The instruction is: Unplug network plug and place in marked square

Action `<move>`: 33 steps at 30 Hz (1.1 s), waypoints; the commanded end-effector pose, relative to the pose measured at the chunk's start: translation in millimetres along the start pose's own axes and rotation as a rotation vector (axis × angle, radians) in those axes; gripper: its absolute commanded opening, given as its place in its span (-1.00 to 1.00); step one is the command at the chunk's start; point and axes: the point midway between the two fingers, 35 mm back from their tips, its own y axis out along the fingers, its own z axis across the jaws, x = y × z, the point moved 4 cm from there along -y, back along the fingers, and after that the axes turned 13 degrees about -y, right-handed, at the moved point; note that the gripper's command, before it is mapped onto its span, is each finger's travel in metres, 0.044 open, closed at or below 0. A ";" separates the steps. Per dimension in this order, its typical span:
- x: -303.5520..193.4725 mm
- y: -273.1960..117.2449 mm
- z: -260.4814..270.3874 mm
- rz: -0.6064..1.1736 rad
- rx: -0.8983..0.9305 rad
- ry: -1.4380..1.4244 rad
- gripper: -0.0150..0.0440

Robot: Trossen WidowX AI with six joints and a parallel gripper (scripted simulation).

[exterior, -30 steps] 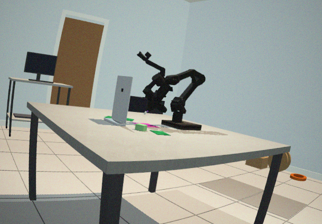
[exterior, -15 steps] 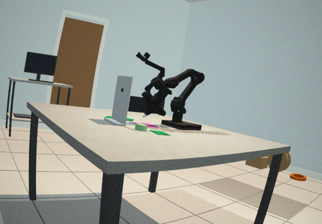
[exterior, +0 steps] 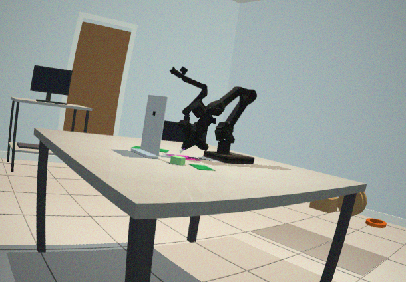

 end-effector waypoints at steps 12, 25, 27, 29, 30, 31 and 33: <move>-3.1 11.1 -13.8 0.005 -0.019 -0.004 -0.49; -1.8 12.8 -11.9 0.005 -0.019 -0.004 -0.49; -1.5 13.2 -11.8 0.005 -0.019 -0.004 -0.49; -1.2 13.6 -11.8 0.005 -0.019 -0.004 -0.49; -1.1 13.8 -11.8 0.005 -0.019 -0.004 -0.49; -1.0 14.0 -11.8 0.005 -0.019 -0.004 -0.49; -0.7 14.4 -11.8 0.005 -0.019 -0.004 -0.49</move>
